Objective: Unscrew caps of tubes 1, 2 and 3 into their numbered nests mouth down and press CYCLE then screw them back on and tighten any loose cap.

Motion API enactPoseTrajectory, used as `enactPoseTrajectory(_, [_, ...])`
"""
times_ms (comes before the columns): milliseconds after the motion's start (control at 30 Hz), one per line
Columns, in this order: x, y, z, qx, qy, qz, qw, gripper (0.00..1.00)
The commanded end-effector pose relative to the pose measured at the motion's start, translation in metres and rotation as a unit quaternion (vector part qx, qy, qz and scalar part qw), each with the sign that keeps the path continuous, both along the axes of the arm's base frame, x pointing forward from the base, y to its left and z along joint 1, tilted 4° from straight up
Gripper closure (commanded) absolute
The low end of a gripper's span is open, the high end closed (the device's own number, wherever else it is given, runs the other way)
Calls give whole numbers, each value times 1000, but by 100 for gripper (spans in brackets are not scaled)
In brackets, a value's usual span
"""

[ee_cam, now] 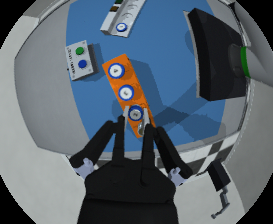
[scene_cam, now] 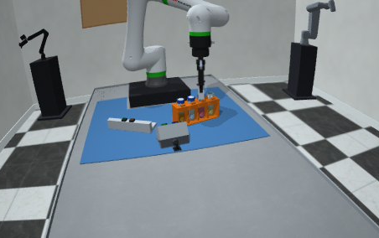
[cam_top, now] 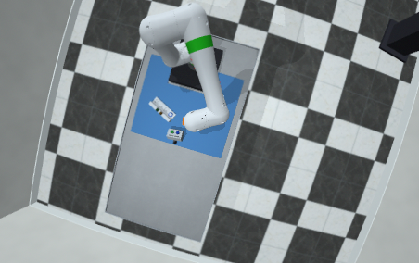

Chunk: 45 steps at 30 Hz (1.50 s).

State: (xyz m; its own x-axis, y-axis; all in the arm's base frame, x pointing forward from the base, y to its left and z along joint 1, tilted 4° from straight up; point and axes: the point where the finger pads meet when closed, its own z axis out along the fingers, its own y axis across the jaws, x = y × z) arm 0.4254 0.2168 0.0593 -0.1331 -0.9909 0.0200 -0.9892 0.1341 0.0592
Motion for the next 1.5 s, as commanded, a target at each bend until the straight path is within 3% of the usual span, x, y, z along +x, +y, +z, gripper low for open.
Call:
enactPoseTrajectory(0, [0,0,0,0,0,0,1000,100])
enactPoseTrajectory(233, [0,0,0,0,0,0,1000,100])
enactPoseTrajectory(367, [0,0,0,6,1,100,995,100])
enactPoseTrajectory(533, [0,0,0,14,3,223,975,100])
enactPoseTrajectory(600, [0,0,0,14,3,223,975,100])
enactPoseTrajectory(800, [0,0,0,22,4,365,931,100])
enactPoseTrajectory(1000, [0,0,1,30,6,496,868,100])
enactPoseTrajectory(1267, [0,0,1,31,6,499,866,100])
enactPoseTrajectory(1300, [0,0,1,31,6,499,866,65])
enactPoseTrajectory(1467, [0,0,1,31,6,499,866,65])
